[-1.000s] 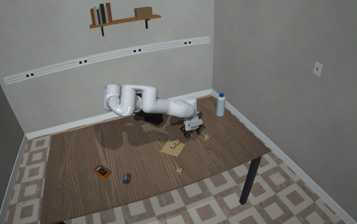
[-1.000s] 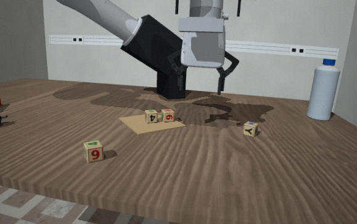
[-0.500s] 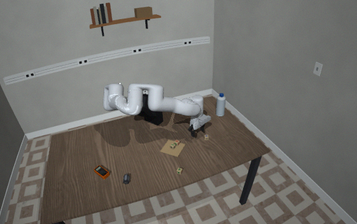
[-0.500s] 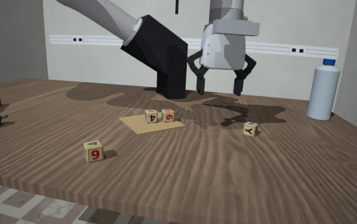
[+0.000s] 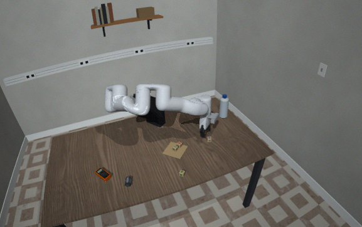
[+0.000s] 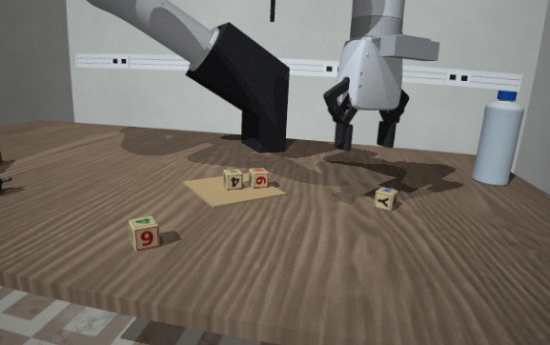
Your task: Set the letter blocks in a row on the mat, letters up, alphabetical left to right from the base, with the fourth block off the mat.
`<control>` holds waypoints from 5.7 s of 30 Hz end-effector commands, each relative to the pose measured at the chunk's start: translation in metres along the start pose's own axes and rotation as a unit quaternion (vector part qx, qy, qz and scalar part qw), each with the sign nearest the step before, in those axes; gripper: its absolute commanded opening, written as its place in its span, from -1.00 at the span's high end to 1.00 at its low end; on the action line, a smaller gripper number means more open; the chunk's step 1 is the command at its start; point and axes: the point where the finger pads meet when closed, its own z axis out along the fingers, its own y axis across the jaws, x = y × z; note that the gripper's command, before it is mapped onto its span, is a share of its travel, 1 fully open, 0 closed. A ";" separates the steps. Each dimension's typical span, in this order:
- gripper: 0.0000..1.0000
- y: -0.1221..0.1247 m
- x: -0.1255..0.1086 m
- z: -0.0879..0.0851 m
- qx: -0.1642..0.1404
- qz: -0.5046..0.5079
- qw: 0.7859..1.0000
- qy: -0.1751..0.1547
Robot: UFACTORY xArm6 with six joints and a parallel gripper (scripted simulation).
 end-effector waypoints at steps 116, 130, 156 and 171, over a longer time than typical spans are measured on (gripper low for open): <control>-0.38 -0.047 0.019 0.053 0.004 -0.218 0.976 -0.005; -0.38 -0.047 0.018 0.063 0.004 -0.218 0.976 -0.005; -0.38 -0.047 0.018 0.089 0.004 -0.219 0.976 -0.005; -0.38 -0.047 0.018 0.089 0.004 -0.219 0.976 -0.005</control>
